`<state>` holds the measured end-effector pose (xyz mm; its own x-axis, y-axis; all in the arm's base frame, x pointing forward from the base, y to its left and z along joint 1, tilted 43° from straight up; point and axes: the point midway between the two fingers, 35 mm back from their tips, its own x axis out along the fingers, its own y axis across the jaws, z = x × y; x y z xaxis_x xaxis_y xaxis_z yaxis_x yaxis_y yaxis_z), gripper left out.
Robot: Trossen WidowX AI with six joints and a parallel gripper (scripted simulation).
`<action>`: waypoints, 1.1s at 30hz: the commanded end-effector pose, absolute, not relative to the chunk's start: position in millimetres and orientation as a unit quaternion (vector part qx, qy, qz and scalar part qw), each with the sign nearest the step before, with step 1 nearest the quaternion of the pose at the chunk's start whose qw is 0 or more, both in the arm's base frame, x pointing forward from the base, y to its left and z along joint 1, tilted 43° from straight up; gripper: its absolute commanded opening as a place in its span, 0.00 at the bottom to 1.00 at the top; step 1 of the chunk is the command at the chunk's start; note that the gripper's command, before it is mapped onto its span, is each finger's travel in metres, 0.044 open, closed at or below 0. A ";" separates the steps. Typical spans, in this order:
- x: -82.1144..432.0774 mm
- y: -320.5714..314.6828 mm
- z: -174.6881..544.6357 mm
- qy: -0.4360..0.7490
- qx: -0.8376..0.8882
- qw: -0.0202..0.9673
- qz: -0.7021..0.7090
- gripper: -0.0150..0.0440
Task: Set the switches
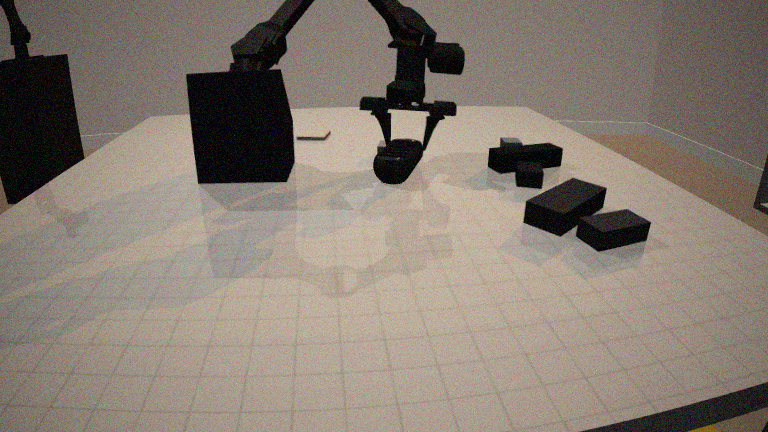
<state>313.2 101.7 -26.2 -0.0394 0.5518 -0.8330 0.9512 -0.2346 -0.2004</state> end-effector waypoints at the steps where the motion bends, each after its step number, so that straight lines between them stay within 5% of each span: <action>1: 313.1 101.6 -26.6 0.574 0.655 0.227 -0.436 0.81; 33: 310.8 86.3 -20.0 0.576 0.660 0.221 -0.429 0.82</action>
<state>310.7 91.6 -21.5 -0.0383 0.5708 -0.8202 0.9508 -0.2317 -0.2056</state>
